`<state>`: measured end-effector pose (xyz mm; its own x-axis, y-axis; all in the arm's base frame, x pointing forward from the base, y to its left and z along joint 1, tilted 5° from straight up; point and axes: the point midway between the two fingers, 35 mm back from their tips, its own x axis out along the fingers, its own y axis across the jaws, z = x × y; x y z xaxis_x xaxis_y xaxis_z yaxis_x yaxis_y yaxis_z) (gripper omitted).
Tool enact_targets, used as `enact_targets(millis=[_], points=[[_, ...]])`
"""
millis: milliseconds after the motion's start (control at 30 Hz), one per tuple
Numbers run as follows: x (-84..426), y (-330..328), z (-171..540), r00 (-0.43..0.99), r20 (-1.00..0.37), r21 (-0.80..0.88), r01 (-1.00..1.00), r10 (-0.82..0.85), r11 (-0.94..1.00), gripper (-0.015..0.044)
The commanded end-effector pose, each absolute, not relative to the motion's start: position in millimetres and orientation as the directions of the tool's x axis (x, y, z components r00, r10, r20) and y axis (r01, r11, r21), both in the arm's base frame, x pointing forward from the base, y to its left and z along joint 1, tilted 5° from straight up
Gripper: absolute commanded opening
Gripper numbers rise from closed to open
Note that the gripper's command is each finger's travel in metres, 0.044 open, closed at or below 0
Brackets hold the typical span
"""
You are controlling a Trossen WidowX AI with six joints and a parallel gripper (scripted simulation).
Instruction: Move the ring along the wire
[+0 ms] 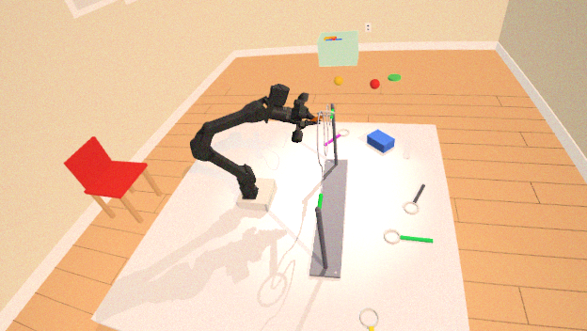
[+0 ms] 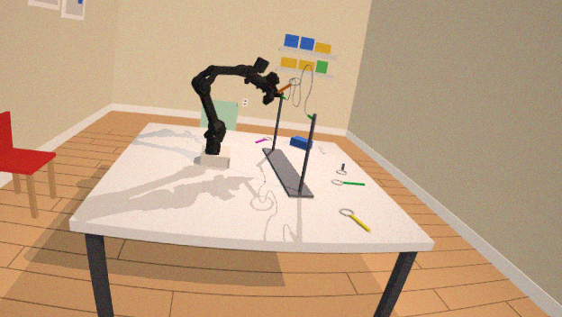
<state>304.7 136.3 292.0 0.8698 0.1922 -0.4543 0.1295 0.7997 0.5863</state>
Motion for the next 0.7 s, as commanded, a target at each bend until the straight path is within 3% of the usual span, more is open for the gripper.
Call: enact_targets(millis=[0, 667], points=[[305.6, 131.9, 287.6, 0.868, -0.476, 0.496, 0.13, 0.144, 0.859, -0.015], [304.8, 99.8, 275.5, 0.863, -0.495, 0.026, 0.131, -0.101, 0.991, -0.015]])
